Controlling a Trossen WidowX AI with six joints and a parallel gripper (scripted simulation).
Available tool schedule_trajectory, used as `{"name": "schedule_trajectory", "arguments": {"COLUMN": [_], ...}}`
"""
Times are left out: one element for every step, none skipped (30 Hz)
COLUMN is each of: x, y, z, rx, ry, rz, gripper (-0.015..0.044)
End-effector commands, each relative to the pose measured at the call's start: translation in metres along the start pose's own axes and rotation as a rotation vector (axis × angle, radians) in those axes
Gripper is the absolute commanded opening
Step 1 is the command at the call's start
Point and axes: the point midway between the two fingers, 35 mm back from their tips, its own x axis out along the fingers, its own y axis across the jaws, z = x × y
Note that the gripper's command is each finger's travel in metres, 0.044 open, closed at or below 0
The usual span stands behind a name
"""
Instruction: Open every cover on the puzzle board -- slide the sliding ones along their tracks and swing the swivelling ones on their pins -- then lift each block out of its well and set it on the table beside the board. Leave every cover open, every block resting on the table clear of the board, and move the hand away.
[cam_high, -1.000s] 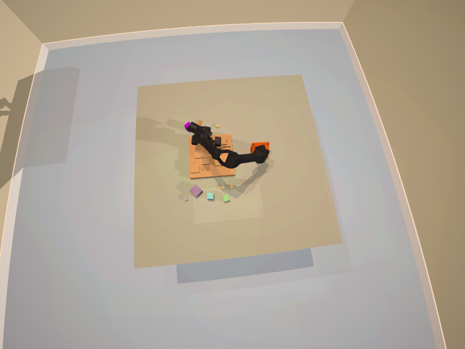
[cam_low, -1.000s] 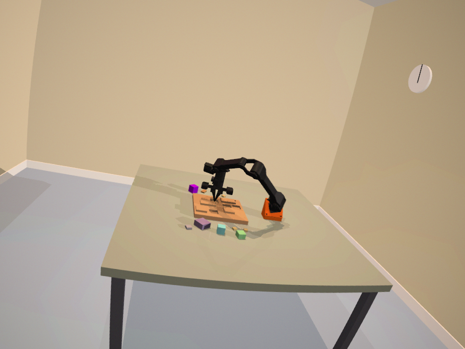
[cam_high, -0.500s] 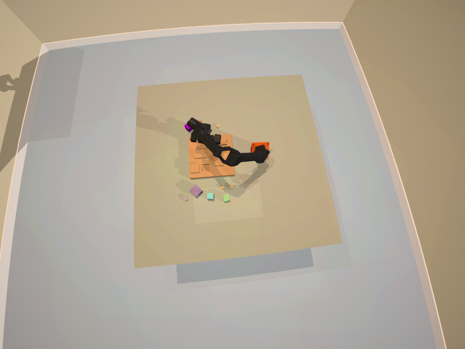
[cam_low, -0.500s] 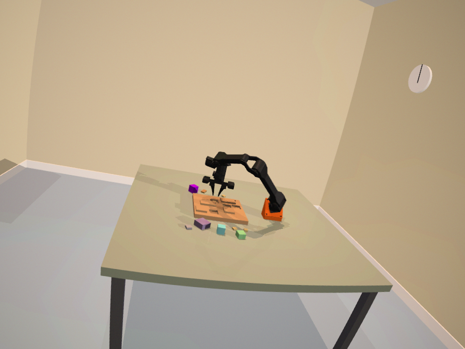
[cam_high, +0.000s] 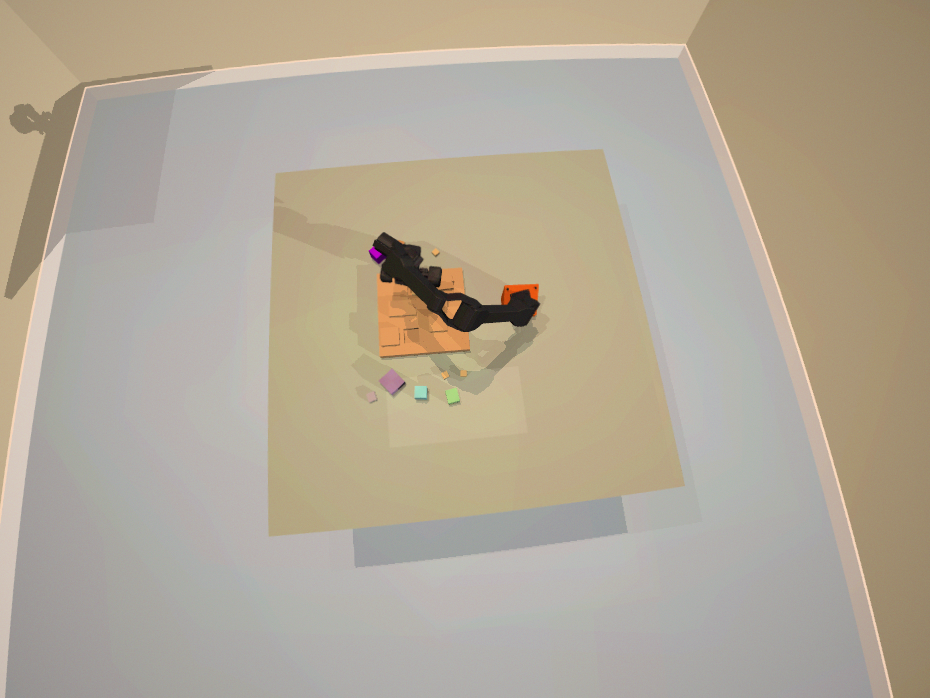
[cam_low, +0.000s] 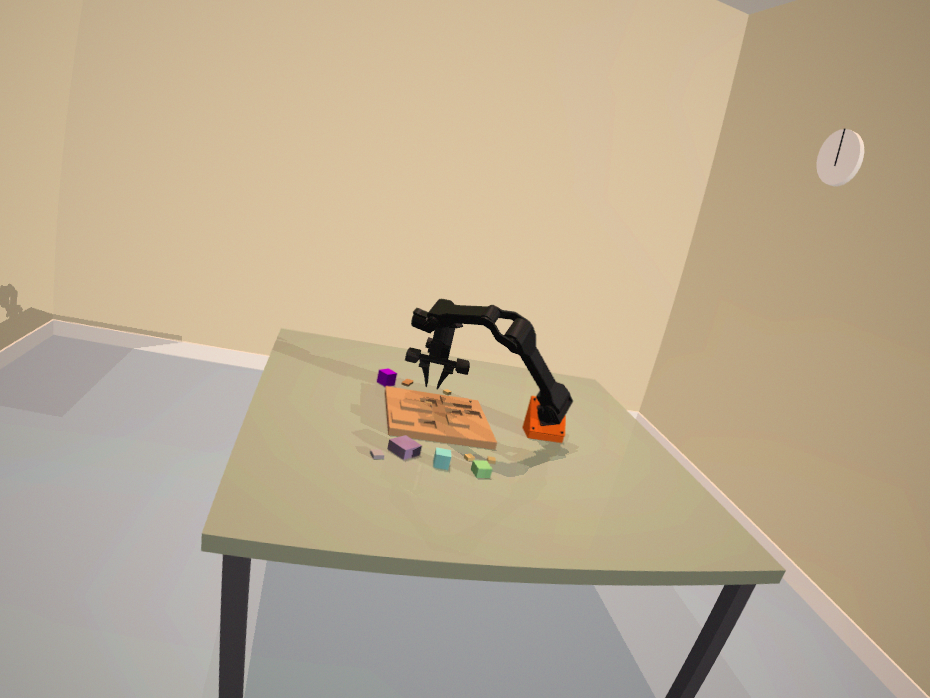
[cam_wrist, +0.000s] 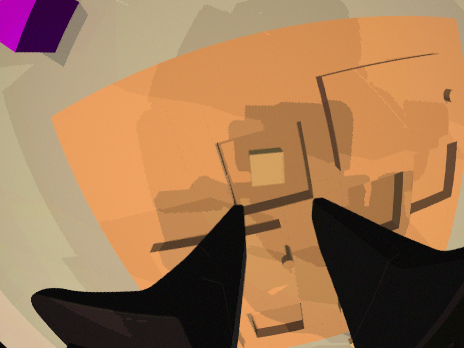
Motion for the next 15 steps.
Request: {"name": "schedule_trajectory", "arguments": {"x": [0.009,0.012,0.015,0.017,0.019,0.021,0.021,0.021,0.021,0.021,0.021,0.021,0.021,0.021,0.021], "y": [-0.001,-0.001,-0.001,-0.001,-0.001,-0.001,-0.001,-0.001,-0.001,-0.001,-0.001,-0.001,-0.001,-0.001,-0.001], "z": [-0.001,-0.001,-0.001,-0.001,-0.001,-0.001,-0.001,-0.001,-0.001,-0.001,-0.001,-0.001,-0.001,-0.001,-0.001], "rx": [0.005,0.005,0.005,0.005,0.005,0.005,0.005,0.005,0.005,0.005,0.005,0.005,0.005,0.005,0.005], "ry": [0.006,0.006,0.006,0.006,0.006,0.007,0.007,0.007,0.007,0.007,0.007,0.007,0.007,0.007,0.007], "rz": [-0.001,-0.001,-0.001,-0.001,-0.001,-0.001,-0.001,-0.001,-0.001,-0.001,-0.001,-0.001,-0.001,-0.001,-0.001], "gripper": [0.0144,0.0144,0.0144,0.0144,0.0144,0.0144,0.0144,0.0144,0.0144,0.0144,0.0144,0.0144,0.0144,0.0144,0.0144]}}
